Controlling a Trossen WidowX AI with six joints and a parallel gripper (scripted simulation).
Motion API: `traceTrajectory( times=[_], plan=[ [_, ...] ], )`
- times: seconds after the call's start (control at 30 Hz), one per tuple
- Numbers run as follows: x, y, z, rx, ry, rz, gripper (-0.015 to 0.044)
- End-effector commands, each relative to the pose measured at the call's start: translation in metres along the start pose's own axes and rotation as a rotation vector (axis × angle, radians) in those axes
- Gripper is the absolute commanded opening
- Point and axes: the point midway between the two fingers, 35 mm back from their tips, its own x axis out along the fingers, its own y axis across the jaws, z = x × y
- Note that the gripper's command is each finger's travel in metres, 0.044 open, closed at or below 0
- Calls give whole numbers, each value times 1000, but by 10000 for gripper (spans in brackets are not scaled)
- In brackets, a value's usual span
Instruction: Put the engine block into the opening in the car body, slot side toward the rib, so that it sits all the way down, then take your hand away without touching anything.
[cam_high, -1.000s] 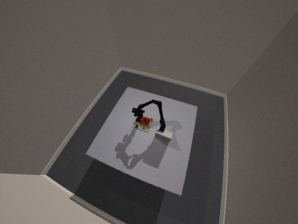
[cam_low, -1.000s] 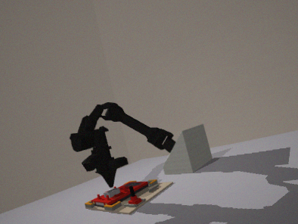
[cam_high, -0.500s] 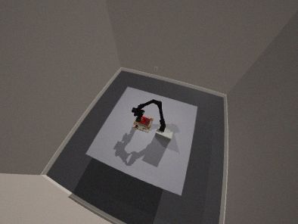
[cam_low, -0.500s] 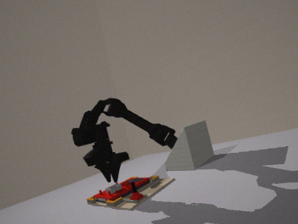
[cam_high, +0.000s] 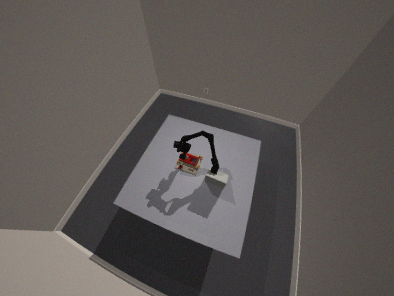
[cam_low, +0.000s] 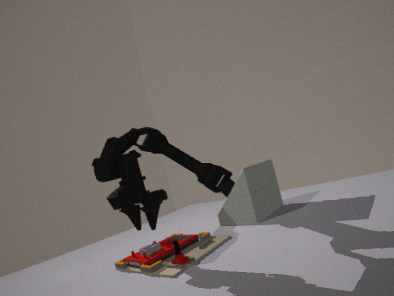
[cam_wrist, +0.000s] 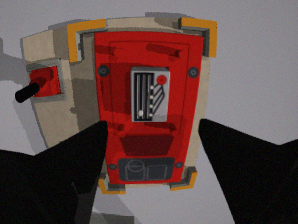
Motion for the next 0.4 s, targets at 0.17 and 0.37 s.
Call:
traceTrajectory(
  times=[0.17, 0.37],
  plan=[
    [-80, 2, 2, 8, -27, 7, 310],
    [-80, 2, 2, 8, -27, 7, 415]
  ],
)
